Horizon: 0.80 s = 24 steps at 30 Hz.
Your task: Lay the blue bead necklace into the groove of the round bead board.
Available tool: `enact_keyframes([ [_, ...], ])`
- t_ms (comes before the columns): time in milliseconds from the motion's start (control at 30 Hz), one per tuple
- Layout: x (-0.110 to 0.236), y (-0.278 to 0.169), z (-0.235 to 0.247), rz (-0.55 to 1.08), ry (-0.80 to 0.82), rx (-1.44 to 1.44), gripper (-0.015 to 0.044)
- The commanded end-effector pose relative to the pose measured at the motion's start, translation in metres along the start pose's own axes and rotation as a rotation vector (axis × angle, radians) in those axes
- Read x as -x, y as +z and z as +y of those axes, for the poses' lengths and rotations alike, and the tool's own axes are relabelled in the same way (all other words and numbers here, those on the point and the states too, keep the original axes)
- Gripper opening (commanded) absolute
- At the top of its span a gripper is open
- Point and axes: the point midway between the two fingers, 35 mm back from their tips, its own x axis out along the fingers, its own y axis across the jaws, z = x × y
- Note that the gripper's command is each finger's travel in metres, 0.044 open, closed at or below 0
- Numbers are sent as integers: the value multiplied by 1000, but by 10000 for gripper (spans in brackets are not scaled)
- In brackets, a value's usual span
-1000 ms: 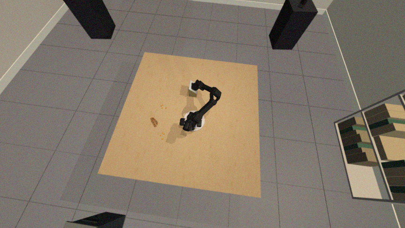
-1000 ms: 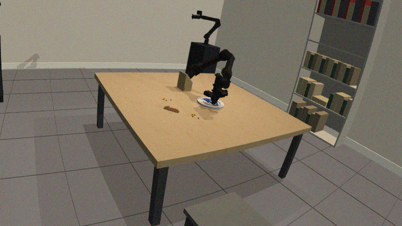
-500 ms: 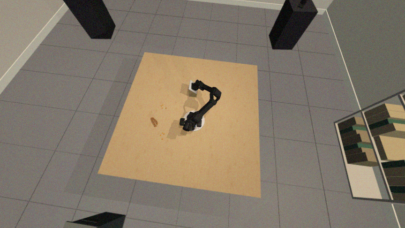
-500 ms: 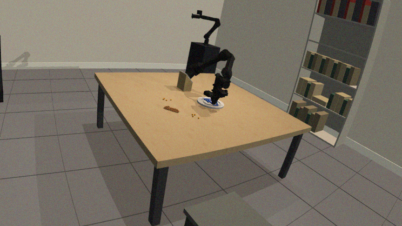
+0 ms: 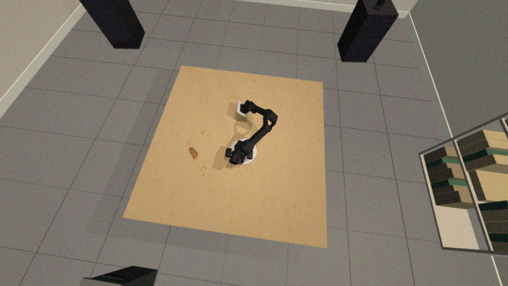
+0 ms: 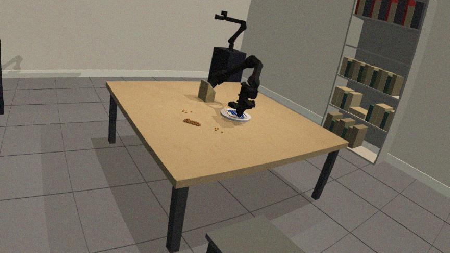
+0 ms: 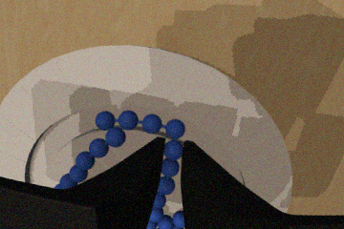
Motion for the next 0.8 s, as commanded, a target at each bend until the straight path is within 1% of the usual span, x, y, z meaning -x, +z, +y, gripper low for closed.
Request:
enact_keyframes([
  [0,0,0,0,-1,0,1,0],
  [167,6,-1,0,1,3,-5,0],
  [467,6,4,-10,1,2,-5,0],
  [767,5,4,-11,1,2,-5,0],
])
